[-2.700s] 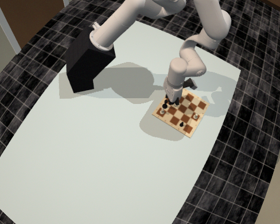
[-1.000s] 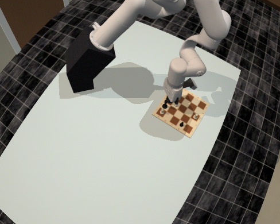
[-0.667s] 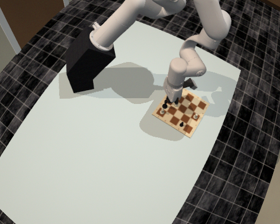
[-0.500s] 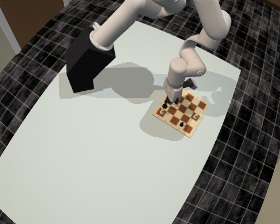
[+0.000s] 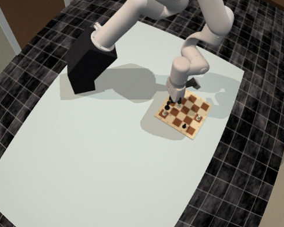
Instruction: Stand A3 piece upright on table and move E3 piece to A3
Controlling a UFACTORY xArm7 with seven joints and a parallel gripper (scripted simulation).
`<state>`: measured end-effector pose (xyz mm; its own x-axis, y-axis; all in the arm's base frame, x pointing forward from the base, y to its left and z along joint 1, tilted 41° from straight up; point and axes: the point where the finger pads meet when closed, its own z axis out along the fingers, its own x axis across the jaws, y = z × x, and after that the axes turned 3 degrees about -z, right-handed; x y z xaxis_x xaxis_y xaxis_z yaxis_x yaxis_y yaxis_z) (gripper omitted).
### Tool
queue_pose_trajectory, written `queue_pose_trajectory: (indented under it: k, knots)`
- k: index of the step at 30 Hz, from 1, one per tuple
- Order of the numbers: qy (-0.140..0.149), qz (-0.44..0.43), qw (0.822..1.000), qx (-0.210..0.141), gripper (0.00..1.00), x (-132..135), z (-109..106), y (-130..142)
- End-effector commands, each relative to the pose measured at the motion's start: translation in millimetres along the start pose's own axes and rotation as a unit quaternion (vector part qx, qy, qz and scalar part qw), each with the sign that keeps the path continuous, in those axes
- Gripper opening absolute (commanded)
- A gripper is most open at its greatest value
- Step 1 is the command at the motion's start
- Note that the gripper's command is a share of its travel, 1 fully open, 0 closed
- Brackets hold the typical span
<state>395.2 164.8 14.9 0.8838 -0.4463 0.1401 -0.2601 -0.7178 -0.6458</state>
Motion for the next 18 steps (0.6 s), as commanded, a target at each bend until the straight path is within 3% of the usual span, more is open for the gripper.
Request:
queue_pose_trajectory:
  k: [1,8,18]
  knots:
    - [-0.001,0.000,1.000,0.000,0.00,1,-18,0]
    - [-0.001,0.000,1.000,0.000,0.00,1,-55,0]
    - [-0.001,0.000,1.000,0.000,0.00,1,-84,0]
